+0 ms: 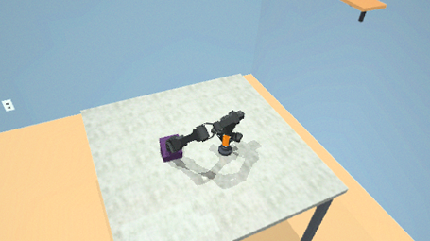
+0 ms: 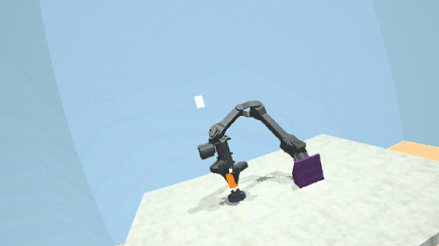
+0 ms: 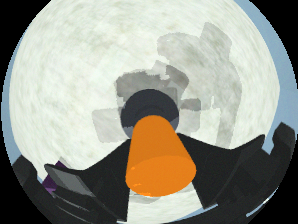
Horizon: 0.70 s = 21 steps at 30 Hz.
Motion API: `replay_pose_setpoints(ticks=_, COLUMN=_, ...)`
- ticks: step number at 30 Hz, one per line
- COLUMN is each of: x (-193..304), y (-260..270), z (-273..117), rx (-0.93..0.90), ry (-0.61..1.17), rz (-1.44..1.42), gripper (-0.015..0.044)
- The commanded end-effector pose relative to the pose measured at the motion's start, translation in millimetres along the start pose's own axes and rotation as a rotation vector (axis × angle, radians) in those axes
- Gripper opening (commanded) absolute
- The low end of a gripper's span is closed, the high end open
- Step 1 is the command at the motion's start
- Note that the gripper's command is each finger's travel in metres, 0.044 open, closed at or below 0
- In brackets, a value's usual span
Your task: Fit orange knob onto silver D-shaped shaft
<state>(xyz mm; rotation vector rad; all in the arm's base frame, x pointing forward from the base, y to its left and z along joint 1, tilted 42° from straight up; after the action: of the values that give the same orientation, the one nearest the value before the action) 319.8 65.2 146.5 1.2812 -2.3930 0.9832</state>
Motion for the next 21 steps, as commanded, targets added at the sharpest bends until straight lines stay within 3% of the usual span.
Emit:
replay_pose_setpoints(ticks=1, x=0.8, y=0.4, z=2.4, rx=0.0, ry=0.0, rz=-0.08, gripper=0.0)
replay_pose_setpoints(ticks=21, x=-0.1, y=-0.3, z=3.9, rx=0.0, ry=0.0, rz=-0.08, gripper=0.0)
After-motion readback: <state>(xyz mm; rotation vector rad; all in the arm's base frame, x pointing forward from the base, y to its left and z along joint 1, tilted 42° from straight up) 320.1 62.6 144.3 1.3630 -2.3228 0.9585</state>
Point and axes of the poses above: the point midway between the two fingers, 35 mm back from their tips, its own z axis out along the fingers, its own y axis across the jaws, x = y × z, the point moved 10 cm from there along -z, back along the fingers, and after that the axes turned 6 degrees about -z, right-handed, at the moved point
